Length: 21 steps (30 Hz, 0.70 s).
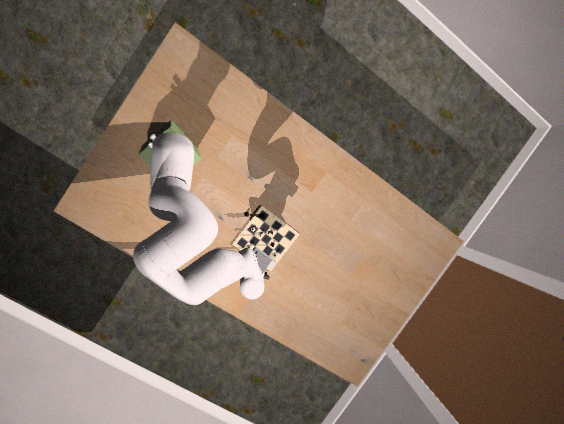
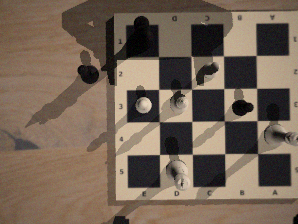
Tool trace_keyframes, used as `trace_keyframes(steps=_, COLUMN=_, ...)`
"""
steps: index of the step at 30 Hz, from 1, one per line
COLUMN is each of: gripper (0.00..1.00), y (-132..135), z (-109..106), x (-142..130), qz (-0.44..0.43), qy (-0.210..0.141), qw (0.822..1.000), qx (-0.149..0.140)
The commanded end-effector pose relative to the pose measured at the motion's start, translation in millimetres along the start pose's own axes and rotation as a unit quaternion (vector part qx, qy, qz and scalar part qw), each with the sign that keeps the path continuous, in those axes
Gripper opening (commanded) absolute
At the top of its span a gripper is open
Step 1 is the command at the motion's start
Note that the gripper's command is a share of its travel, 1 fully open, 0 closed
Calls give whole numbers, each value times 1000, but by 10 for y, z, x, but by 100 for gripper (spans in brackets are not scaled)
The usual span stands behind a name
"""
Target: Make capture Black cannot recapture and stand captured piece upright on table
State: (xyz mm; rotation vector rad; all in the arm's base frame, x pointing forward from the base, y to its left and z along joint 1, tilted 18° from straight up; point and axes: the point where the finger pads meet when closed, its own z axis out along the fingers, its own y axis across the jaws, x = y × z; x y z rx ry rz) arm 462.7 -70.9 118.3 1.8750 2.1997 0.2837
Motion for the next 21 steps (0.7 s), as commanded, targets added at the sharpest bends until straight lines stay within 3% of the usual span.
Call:
trace_keyframes(steps=1, gripper=100, y=14, z=-68, x=-3, qz=1, qy=-4, qw=1000, qx=0)
trace_keyframes(steps=21, gripper=100, y=15, z=-88, x=-2, qz=1, qy=-4, qw=1000, qx=0)
